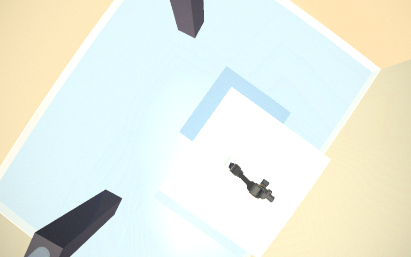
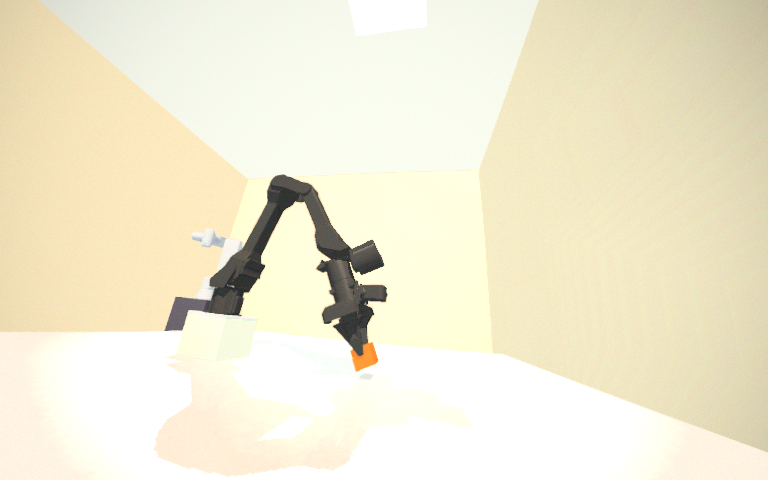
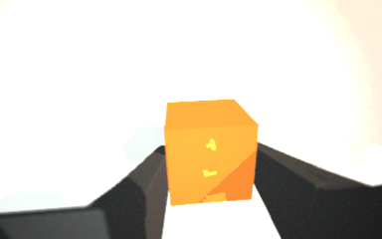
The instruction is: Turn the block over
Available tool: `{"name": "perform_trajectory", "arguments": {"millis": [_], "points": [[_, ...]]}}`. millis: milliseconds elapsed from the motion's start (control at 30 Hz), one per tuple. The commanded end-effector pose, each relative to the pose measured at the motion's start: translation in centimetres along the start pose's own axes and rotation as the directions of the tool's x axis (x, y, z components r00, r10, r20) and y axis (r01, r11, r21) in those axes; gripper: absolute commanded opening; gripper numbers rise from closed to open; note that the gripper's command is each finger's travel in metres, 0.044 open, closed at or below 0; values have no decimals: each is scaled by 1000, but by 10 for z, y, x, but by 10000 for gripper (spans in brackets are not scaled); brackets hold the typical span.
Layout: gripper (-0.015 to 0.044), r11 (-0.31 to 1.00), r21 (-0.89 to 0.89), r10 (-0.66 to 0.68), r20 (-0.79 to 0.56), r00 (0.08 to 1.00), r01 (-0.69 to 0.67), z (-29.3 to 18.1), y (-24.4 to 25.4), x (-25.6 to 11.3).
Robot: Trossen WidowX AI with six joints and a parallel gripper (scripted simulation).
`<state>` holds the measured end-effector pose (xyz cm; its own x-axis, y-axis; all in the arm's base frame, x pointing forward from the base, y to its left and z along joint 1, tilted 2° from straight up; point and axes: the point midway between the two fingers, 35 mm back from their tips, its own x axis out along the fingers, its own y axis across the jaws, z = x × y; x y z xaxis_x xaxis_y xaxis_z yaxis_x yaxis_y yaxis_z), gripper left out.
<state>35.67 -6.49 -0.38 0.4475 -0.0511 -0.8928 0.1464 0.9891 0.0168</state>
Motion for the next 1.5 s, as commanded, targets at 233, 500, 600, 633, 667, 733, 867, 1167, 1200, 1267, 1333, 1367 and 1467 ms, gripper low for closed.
{"name": "perform_trajectory", "arguments": {"millis": [233,500,600,633,667,733,867,1167,1200,1267,1333,1367,1467], "points": [[0,1000,3,4,96,995,-4,-3,1,-4],[0,1000,7,2,195,981,-4,-2,0,15],[0,1000,9,2,235,972,-4,-2,-1,21],[0,1000,9,2,249,969,-4,-3,-1,23],[0,1000,10,2,262,965,-4,-3,-1,24],[0,1000,11,1,288,958,-5,-4,-1,27],[0,1000,13,1,340,940,-5,-5,-1,31],[0,1000,17,-3,455,891,-6,-10,-1,32],[0,1000,18,-3,467,884,-6,-11,-1,32],[0,1000,15,-2,491,871,-6,-13,-1,31],[0,1000,12,-1,513,858,-5,-14,0,30],[0,1000,10,-1,525,851,-5,-15,0,29],[0,1000,5,1,558,830,-4,-18,1,25]]}}
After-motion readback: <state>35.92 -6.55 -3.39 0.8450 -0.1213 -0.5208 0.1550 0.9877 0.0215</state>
